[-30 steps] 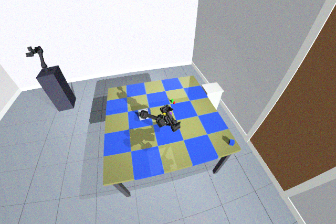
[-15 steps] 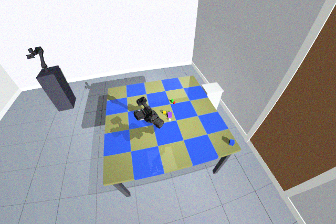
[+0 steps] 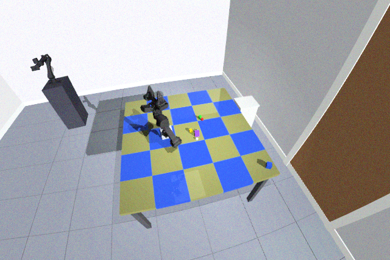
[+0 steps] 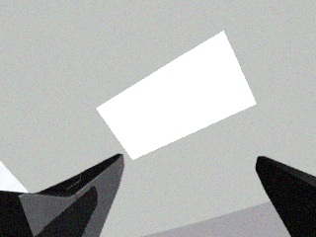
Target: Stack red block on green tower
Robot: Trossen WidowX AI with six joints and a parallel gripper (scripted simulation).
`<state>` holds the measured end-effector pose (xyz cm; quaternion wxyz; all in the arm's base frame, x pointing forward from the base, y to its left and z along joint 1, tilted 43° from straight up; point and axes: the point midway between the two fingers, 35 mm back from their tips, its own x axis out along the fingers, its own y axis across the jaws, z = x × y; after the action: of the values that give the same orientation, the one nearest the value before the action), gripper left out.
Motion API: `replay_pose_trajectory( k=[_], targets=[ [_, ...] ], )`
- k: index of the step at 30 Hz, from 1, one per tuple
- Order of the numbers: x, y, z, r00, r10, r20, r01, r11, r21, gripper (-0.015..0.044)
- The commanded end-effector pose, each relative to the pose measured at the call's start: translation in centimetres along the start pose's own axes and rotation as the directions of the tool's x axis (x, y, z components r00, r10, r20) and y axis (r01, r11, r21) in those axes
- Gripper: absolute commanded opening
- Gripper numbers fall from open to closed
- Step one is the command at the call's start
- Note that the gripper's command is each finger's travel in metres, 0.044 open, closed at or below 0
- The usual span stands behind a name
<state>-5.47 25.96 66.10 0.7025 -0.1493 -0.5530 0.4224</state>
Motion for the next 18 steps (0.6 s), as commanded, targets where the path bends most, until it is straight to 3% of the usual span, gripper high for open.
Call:
replay_pose_trajectory(
  k=[1, 9, 18],
  targets=[
    [1.2, 2.1, -2.0, 0.997, 0.046, -0.069, -0.044, 0.999, 0.032, 0.044],
    [3.4, 10.7, -10.5, 0.92, 0.231, -0.316, -0.173, 0.964, 0.2, 0.044],
    [1.8, 18.2, -24.2, 0.68, 0.362, -0.638, -0.094, 0.905, 0.414, 0.044]
  ],
)
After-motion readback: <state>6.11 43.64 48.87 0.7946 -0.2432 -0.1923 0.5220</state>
